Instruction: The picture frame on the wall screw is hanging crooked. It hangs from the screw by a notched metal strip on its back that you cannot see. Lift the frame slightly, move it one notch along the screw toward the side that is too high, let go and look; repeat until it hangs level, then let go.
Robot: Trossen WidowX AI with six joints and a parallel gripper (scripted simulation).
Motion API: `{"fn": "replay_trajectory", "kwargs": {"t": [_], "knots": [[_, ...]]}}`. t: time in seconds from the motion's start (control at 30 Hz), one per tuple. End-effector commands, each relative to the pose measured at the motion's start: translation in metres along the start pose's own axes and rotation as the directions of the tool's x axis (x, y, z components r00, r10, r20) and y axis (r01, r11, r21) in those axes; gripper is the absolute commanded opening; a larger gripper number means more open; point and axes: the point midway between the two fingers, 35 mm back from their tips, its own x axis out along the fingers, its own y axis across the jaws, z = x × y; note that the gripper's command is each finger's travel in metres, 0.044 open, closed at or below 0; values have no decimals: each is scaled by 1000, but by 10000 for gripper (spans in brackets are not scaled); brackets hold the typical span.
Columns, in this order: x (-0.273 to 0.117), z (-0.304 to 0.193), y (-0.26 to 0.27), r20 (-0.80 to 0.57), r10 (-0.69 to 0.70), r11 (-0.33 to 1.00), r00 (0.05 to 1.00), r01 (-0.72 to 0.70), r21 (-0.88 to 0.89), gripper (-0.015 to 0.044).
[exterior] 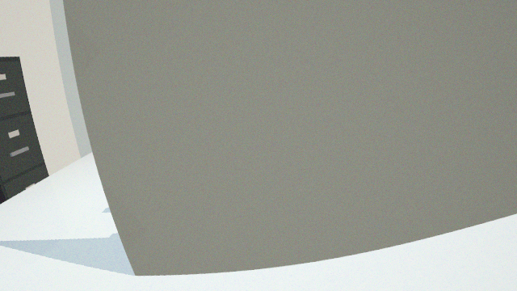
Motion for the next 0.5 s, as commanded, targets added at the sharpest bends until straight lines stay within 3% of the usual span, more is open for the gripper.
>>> {"fn": "replay_trajectory", "kwargs": {"t": [0.0, 0.47], "knots": [[1, -3, 4, -6, 16, 1000, 1000, -16, -4, 0], [1, -3, 2, -6, 16, 1000, 1000, -16, -3, 0]]}}
